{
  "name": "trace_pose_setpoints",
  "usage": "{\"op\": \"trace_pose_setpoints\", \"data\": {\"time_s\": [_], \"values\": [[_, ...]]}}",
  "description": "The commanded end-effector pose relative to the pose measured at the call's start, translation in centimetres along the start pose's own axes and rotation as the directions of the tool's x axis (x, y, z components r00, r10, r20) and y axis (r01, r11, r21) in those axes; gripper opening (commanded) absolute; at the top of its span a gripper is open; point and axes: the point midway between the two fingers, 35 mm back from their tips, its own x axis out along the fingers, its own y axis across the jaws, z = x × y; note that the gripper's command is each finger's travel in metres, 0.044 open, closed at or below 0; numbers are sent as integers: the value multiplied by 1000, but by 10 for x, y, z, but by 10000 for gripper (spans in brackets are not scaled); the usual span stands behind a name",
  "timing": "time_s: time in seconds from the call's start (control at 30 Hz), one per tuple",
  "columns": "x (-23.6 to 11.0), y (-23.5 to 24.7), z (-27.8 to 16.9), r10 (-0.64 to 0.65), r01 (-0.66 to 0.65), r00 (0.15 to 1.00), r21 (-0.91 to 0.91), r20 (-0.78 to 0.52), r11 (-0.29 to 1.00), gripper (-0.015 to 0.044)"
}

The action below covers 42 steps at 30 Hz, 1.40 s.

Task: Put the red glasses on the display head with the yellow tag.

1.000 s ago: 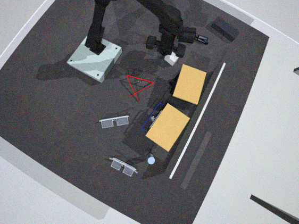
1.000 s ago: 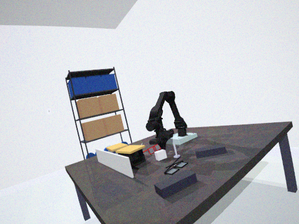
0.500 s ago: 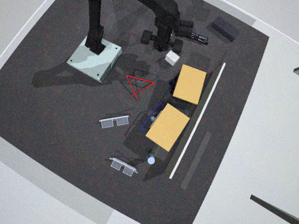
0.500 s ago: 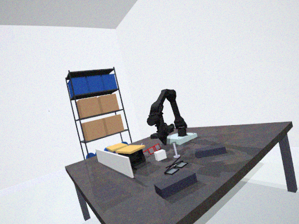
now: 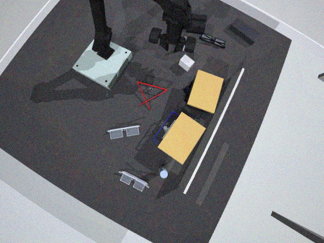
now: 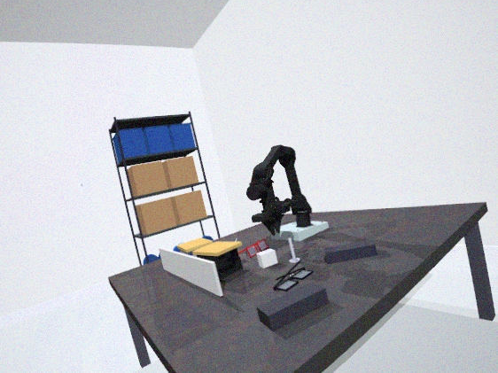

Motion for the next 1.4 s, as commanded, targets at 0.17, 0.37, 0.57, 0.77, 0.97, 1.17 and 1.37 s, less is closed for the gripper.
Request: {"op": "trace_pose_setpoints", "data": {"time_s": [0.17, 0.37, 0.57, 0.77, 0.97, 1.17, 1.37], "values": [[-1, -1, 0, -5, 5, 1000, 0, 1, 1000, 200], [-1, -1, 0, -5, 5, 1000, 0, 1, 1000, 200], [-3, -10, 71, -3, 3, 1000, 1, 6, 1000, 43], [-3, 5, 172, 4, -4, 1000, 2, 16, 1000, 0], [1, 49, 262, 16, -16, 1000, 3, 24, 1000, 0], [4, 74, 295, 23, -23, 999, 4, 26, 1000, 0], [5, 74, 296, 23, -23, 999, 4, 26, 1000, 0]]}}
